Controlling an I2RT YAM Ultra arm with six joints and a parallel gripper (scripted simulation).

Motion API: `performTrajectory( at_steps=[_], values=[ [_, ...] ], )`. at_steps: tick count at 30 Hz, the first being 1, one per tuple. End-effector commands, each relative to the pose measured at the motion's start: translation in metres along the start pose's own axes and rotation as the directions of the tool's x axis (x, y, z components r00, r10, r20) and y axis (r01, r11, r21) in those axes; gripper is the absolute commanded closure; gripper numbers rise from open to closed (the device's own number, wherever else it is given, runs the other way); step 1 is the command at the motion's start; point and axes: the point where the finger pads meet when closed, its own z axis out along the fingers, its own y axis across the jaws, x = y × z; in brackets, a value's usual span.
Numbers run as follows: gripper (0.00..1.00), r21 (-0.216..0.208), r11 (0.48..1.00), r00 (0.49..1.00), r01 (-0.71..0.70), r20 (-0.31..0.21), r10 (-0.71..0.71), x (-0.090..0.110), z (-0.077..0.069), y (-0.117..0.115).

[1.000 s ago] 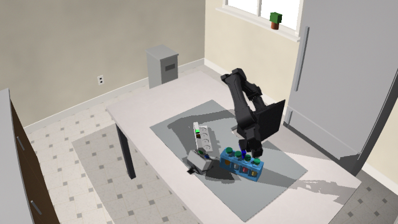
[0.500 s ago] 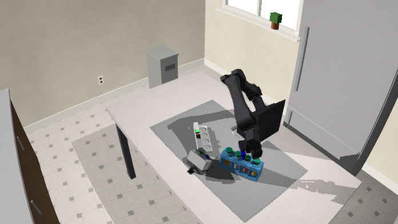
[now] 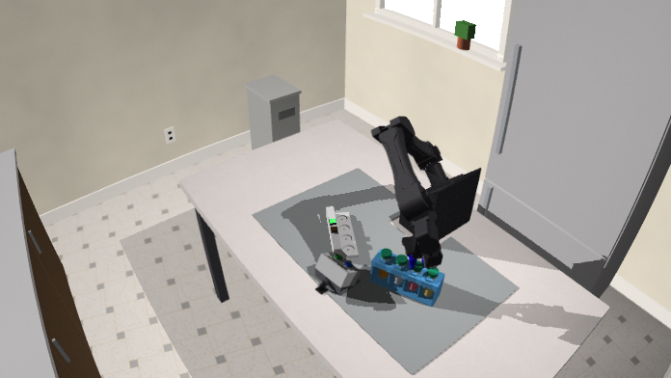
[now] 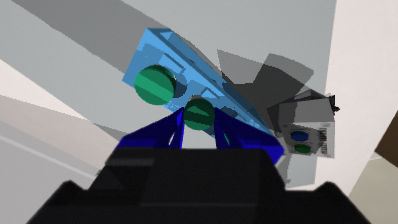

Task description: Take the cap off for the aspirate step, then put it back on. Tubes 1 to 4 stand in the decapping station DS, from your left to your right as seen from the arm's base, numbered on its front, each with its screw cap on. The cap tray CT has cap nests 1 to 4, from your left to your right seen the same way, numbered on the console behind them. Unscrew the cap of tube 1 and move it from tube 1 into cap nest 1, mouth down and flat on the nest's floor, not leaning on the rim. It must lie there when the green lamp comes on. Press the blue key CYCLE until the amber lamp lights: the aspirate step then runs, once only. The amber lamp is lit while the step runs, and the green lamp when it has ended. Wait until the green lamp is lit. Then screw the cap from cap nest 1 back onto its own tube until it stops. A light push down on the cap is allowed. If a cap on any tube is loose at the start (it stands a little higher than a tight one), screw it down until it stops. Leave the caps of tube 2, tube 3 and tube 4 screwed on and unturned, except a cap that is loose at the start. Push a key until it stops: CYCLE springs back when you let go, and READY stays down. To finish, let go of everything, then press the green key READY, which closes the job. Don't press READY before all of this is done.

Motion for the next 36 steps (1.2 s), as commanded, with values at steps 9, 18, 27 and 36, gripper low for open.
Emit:
performTrajectory(
  at_steps=[9,18,27,36],
  values=[
    [1.00,0.005,0.993,0.993,-0.121,0.012,0.121,-0.0020,-0.0041,-0.0010],
    [1.00,0.003,0.966,0.966,-0.259,0.012,0.259,-0.0020,-0.0041,-0.0010],
    [1.00,0.001,0.904,0.904,-0.427,0.013,0.427,-0.0020,-0.0041,-0.0010],
    [1.00,0.000,0.882,0.882,-0.471,0.013,0.471,-0.0020,-0.0041,-0.0010]
  ],
)
